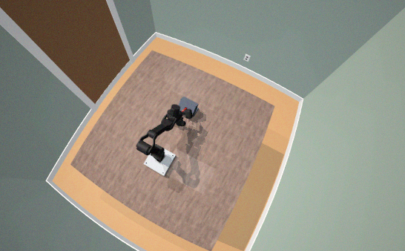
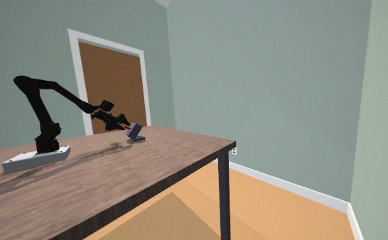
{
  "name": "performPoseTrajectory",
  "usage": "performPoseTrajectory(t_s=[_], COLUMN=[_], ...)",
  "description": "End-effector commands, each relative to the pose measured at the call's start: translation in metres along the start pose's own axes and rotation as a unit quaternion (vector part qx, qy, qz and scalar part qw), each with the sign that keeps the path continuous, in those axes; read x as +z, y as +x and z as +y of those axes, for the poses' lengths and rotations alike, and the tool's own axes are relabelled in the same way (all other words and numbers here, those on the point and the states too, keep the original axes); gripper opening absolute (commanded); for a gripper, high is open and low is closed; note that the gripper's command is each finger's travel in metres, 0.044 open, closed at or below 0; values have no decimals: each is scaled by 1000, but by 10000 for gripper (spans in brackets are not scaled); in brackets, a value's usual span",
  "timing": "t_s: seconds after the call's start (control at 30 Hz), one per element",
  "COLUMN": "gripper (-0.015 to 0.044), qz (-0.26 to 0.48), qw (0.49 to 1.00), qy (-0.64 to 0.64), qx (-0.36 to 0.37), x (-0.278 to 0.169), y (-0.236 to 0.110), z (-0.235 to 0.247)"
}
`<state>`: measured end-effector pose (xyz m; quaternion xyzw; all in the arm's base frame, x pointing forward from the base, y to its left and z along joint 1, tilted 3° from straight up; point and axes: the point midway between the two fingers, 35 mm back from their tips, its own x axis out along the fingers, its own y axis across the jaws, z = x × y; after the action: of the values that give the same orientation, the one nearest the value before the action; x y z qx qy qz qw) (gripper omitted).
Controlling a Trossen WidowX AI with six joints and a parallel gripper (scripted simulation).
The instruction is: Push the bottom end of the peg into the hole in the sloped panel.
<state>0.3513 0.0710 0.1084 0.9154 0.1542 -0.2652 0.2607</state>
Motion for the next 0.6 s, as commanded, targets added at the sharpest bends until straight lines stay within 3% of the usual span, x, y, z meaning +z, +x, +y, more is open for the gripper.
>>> performPoseTrajectory(t_s=[0.0, 0.57], gripper=[440, 440], qz=[2, 3], qw=[1000, 1000], qy=[0, 0], qx=[1, 1], x=[-2, -4], y=[-5, -22], z=[1, 2])
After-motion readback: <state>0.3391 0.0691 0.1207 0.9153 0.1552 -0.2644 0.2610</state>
